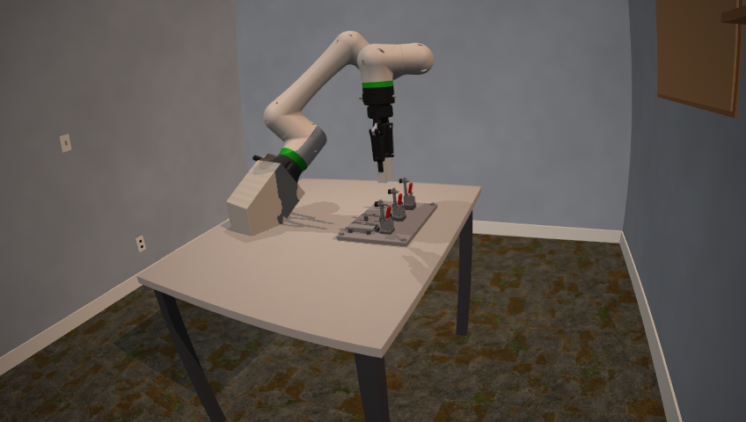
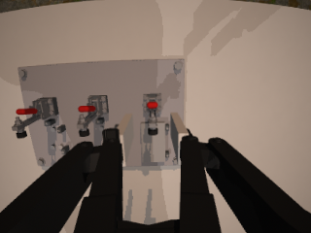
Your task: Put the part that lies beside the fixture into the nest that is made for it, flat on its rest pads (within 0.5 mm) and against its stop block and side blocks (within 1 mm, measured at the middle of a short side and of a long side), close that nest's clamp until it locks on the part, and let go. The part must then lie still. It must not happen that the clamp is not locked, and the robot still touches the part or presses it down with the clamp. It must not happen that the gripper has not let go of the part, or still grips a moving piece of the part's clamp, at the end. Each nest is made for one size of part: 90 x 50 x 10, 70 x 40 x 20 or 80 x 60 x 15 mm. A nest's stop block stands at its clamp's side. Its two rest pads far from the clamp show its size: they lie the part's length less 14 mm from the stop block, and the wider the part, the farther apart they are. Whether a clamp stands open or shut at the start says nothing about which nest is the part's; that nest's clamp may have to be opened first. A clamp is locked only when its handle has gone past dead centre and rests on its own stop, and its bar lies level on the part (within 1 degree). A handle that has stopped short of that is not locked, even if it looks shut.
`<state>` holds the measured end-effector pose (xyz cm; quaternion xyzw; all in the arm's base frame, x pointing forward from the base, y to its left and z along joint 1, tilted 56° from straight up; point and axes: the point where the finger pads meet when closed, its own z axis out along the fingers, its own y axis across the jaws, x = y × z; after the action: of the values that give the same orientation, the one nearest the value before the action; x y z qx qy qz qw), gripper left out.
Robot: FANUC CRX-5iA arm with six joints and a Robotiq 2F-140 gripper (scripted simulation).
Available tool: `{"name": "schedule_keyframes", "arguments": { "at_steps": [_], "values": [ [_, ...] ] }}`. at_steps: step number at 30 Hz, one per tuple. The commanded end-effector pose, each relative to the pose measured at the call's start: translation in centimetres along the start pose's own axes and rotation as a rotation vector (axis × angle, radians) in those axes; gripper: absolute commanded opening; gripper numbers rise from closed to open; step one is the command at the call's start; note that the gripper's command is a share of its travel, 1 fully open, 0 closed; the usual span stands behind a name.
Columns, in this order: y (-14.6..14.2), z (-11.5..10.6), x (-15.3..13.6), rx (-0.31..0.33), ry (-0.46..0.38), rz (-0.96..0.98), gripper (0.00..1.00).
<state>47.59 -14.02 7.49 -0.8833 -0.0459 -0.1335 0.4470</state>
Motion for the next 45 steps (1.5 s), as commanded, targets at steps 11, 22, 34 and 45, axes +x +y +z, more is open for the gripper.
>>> {"name": "schedule_keyframes", "arguments": {
  "at_steps": [11, 22, 34, 45],
  "values": [
    [0.0, 0.4, 0.1, 0.0, 0.0, 0.0, 0.28],
    [0.0, 2.6, 0.1, 0.0, 0.0, 0.0, 0.28],
    [0.0, 6.6, 0.1, 0.0, 0.0, 0.0, 0.28],
    [0.0, 8.1, 0.1, 0.0, 0.0, 0.0, 0.28]
  ]
}}
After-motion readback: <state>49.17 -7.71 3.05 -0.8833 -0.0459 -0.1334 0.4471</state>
